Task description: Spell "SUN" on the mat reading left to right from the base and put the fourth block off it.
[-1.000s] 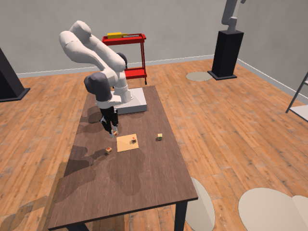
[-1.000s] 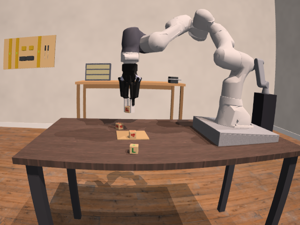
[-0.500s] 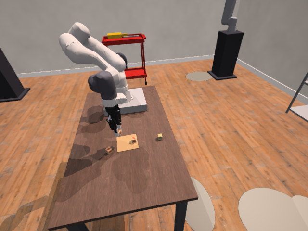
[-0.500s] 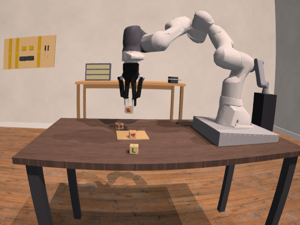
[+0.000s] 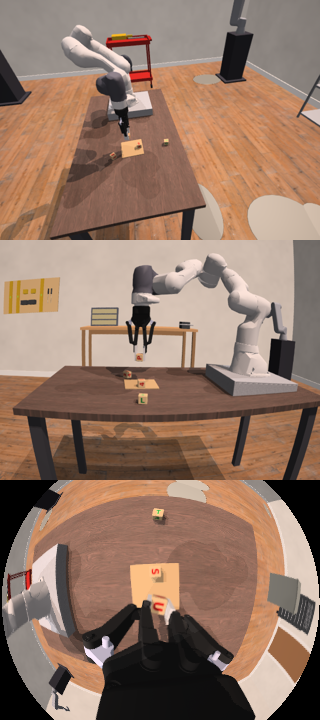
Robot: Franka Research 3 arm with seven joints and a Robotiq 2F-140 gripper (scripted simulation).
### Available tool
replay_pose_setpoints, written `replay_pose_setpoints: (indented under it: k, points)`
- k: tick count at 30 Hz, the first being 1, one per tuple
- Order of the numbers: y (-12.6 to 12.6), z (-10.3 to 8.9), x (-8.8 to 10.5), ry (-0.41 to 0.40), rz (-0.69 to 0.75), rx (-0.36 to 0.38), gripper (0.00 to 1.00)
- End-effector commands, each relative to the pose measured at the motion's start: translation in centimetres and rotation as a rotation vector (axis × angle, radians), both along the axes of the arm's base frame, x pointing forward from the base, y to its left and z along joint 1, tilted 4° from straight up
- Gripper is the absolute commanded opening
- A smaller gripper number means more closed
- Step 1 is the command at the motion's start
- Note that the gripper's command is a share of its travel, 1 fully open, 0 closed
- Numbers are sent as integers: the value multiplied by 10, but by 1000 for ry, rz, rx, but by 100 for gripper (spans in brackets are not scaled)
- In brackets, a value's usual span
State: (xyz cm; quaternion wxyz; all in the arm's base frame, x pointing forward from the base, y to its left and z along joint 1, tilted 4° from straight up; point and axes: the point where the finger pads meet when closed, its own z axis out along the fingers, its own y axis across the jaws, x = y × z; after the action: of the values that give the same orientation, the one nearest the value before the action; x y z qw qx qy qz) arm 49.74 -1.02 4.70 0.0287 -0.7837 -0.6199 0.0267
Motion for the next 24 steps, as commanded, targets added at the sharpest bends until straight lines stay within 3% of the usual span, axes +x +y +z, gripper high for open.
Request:
replay_pose_setpoints:
  k: [1,7,24]
  points:
    - [2,0,-1,-1,108,-1,16]
    - [15,3,-3,-7,235,7,16]
    - [16,2,-3,-8,244,7,16]
